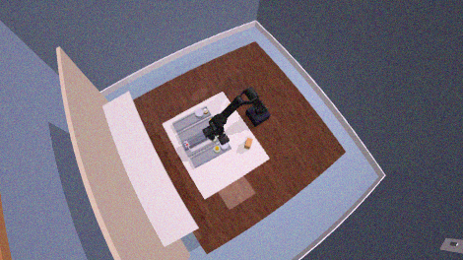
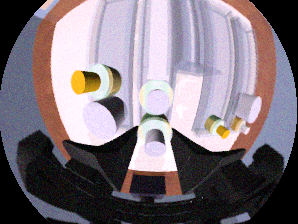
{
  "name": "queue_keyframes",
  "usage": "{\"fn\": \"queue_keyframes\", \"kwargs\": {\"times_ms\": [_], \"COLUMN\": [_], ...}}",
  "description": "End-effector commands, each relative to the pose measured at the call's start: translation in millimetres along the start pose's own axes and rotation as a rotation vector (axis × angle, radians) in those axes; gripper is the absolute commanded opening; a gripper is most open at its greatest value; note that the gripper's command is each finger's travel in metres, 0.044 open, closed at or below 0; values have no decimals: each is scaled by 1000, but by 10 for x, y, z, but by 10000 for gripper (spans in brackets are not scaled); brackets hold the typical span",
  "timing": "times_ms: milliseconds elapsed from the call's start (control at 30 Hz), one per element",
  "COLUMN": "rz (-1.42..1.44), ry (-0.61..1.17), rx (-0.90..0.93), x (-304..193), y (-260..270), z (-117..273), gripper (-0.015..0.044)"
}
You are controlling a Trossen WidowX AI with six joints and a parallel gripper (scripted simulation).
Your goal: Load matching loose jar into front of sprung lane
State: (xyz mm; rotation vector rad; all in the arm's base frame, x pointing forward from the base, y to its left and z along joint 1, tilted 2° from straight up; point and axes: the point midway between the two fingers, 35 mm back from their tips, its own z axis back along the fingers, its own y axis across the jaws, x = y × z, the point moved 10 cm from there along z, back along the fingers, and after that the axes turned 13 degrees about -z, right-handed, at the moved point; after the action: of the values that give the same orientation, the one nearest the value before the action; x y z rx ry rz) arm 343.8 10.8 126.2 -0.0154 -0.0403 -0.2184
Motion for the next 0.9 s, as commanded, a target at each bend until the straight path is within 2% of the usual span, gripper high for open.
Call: {"fn": "queue_keyframes", "kwargs": {"times_ms": [0,867], "rz": [5,5], "ry": [-23,-23], "rx": [10,10], "x": [37,25], "y": [11,8], "z": [7,-73], "gripper": [0,0]}}
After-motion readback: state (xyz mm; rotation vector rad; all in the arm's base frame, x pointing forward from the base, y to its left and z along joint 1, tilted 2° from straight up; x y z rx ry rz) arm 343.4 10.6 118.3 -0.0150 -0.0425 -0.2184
